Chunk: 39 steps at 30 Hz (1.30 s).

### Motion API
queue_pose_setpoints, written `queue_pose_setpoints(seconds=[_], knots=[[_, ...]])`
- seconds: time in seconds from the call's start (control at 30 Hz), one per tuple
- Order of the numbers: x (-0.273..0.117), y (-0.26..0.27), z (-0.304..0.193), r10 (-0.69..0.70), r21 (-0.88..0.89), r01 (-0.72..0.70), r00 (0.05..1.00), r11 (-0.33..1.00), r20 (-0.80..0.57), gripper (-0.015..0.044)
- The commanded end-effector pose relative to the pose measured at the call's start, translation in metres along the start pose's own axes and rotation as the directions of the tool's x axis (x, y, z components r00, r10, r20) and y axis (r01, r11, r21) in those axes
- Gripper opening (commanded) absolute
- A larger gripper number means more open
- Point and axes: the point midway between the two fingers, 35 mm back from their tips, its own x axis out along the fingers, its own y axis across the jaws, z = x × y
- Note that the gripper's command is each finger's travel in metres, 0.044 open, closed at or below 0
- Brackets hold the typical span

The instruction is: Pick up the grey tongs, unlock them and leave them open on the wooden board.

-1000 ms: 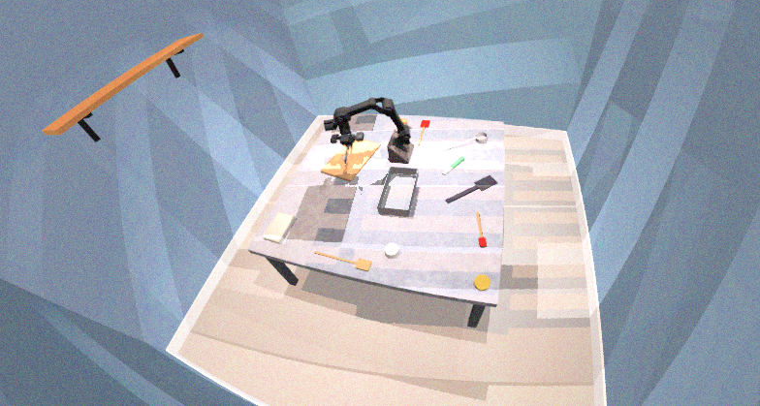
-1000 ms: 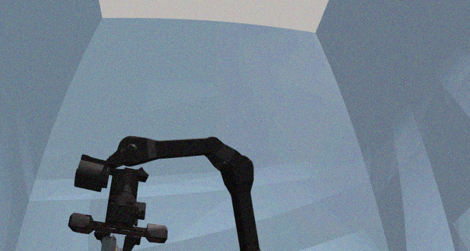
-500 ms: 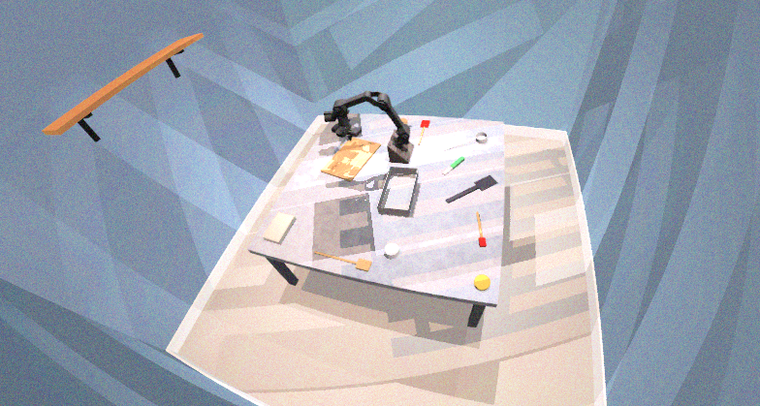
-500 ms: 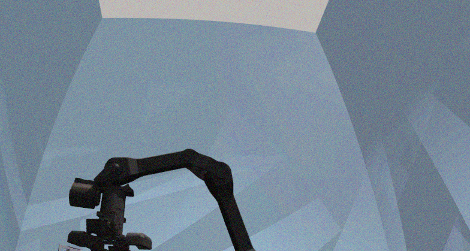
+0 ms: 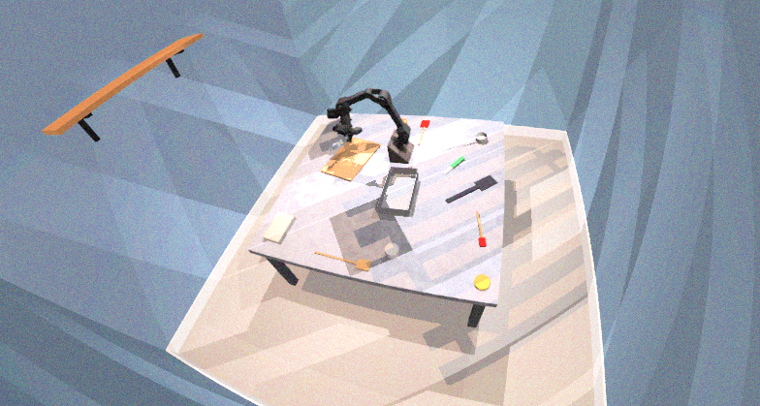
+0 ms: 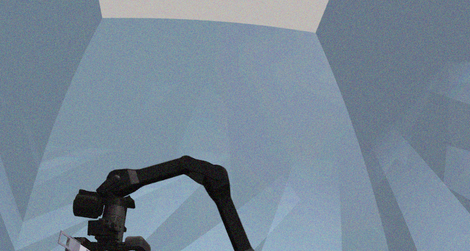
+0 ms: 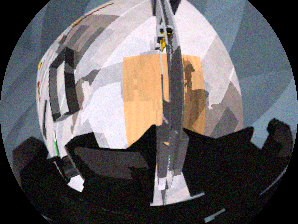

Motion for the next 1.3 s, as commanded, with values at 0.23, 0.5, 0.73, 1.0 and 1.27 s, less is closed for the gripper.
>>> queue_pose_setpoints(seconds=[0.23,0.5,0.73,1.0,1.27], knots=[[0.007,-0.001,-0.011,0.044,-0.017,-0.04,0.915,0.999,0.4,-0.015],[0.002,-0.001,-0.02,0.021,-0.021,-0.01,0.752,1.0,0.659,-0.015],[-0.007,0.001,-0.029,-0.028,0.002,0.047,0.556,0.999,0.831,-0.015],[-0.008,0.001,-0.031,-0.034,0.006,0.054,0.535,0.999,0.844,-0.015],[-0.008,0.001,-0.031,-0.034,0.006,0.054,0.535,0.999,0.844,-0.015]])
